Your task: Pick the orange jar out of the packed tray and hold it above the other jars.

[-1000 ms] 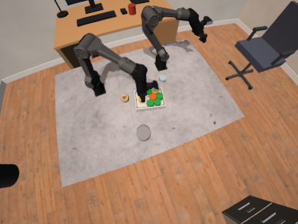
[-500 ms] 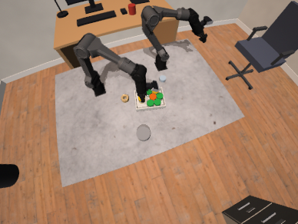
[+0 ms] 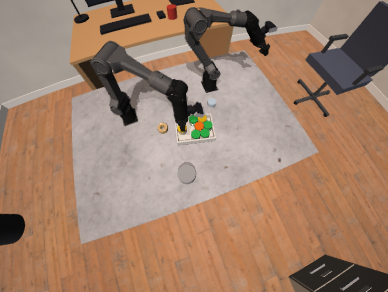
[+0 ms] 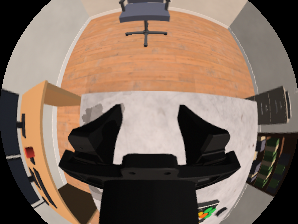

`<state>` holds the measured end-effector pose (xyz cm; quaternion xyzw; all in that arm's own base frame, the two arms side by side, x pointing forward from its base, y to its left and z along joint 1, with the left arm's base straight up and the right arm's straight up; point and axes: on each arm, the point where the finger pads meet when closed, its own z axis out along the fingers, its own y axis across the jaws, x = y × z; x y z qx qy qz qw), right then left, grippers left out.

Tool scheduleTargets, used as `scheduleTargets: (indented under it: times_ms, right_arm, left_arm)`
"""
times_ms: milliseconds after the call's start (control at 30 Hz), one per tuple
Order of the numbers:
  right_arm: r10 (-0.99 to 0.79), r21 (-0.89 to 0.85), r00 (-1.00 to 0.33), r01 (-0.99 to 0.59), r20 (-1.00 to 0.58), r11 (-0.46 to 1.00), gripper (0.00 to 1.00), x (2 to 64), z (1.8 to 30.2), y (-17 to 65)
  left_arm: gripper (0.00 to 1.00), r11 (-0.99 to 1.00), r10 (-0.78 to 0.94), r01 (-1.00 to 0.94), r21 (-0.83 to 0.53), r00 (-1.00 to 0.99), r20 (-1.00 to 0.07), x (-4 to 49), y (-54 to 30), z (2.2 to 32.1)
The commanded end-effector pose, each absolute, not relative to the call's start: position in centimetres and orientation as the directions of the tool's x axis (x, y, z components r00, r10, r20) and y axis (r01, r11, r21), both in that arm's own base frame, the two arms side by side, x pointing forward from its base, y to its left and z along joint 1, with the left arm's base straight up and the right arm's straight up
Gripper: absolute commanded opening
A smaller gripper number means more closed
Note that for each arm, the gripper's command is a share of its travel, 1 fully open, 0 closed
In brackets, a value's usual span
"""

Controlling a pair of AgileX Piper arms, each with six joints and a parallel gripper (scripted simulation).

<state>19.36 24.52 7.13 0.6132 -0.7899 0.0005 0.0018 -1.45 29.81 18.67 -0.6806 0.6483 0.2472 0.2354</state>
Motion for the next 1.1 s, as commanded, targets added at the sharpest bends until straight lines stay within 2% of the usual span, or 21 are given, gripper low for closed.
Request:
scheduleTargets:
  times_ms: [0, 167, 567, 1067]
  right_arm:
    - [-0.969, 0.001, -0.248, -0.969, 0.001, 0.248, 0.00, 19.4, 7.2, 24.6]
    - [-0.969, 0.000, -0.248, -0.969, 0.000, 0.248, 0.00, 18.9, 6.4, 26.3]
    - [-0.969, 0.000, -0.248, -0.969, -0.002, 0.248, 0.00, 17.3, 6.6, 31.1]
    - [-0.969, 0.000, -0.248, -0.969, -0.002, 0.248, 0.00, 17.1, 6.3, 31.7]
  left_arm:
    - [1.00, -0.049, -0.765, -0.999, 0.000, 0.037, -0.643, -1.5, 29.8, 18.7]
    - [1.00, -0.049, -0.765, -0.999, 0.000, 0.037, -0.643, -1.5, 29.8, 18.7]
    - [1.00, -0.049, -0.765, -0.999, 0.000, 0.037, -0.643, -1.5, 29.8, 18.7]
    - [1.00, -0.049, -0.765, -0.999, 0.000, 0.037, -0.643, -1.5, 29.8, 18.7]
